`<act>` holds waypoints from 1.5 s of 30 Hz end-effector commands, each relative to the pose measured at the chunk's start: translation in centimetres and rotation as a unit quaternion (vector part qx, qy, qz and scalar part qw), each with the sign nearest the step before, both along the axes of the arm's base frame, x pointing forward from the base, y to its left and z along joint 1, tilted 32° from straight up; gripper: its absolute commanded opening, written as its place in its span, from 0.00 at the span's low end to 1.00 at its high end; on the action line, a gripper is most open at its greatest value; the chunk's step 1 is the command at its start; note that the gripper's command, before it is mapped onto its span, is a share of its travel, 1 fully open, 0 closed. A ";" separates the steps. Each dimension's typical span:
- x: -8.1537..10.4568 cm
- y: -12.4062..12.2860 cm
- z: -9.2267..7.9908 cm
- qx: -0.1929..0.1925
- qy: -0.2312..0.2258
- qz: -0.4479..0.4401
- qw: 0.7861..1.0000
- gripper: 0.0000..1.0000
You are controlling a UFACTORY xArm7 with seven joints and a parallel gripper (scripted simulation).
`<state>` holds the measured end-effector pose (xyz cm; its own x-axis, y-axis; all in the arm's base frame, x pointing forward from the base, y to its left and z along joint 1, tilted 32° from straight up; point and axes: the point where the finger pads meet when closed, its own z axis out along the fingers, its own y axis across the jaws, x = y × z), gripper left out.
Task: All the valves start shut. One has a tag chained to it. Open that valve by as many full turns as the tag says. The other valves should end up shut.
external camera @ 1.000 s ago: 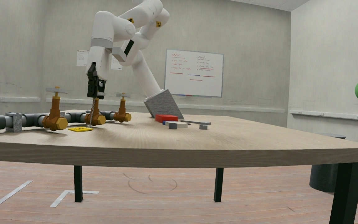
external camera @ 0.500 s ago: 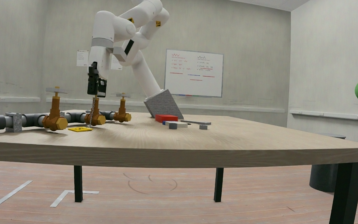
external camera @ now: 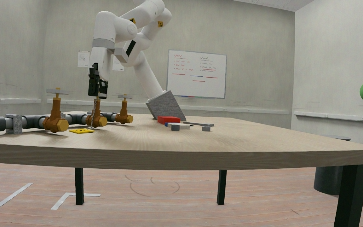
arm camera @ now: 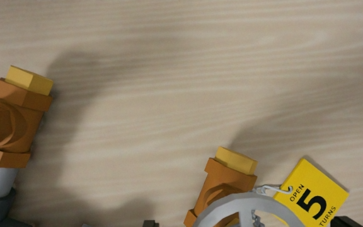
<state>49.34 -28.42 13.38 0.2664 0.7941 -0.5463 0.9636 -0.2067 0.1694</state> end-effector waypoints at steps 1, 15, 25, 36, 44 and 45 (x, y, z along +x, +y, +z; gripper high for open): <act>0.2 0.0 0.2 -0.001 -0.003 0.000 1.000 1.00; 0.2 0.0 0.2 0.002 -0.073 -0.101 0.992 1.00; 0.2 0.0 0.2 0.008 -0.190 -0.267 0.945 1.00; 0.2 0.0 0.2 0.021 -0.348 -0.484 0.803 1.00; 0.2 0.0 0.2 0.030 -0.430 -0.599 0.675 1.00; 0.2 0.0 0.2 0.031 -0.438 -0.609 0.661 1.00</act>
<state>49.37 -28.42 13.37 0.9849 -0.0922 0.1468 -0.1582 -0.8245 0.5433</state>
